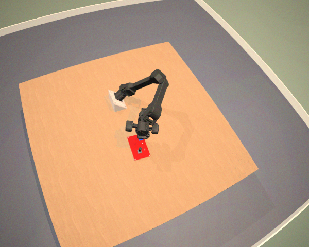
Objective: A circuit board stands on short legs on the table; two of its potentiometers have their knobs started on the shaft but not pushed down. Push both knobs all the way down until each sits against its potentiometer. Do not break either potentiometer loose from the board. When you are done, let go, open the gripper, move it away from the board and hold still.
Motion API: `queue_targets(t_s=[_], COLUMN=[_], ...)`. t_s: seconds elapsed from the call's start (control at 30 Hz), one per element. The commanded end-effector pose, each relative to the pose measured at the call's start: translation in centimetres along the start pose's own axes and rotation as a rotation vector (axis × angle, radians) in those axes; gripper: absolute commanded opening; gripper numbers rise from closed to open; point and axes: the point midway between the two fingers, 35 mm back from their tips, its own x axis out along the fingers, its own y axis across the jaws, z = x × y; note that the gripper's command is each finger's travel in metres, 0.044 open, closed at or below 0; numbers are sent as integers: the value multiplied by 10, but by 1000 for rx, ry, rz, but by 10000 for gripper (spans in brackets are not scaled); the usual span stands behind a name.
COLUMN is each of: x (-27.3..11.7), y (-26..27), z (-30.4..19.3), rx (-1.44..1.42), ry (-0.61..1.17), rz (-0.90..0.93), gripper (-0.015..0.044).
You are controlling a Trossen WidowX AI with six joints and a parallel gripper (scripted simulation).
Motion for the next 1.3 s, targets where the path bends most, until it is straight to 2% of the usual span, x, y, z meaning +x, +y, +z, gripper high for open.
queue_targets(t_s=[0.0,1.27], x=[22,28], y=[4,4], z=[1,0], rx=[-17,-17], ry=[38,38], rz=[2,2], gripper=[0,0])
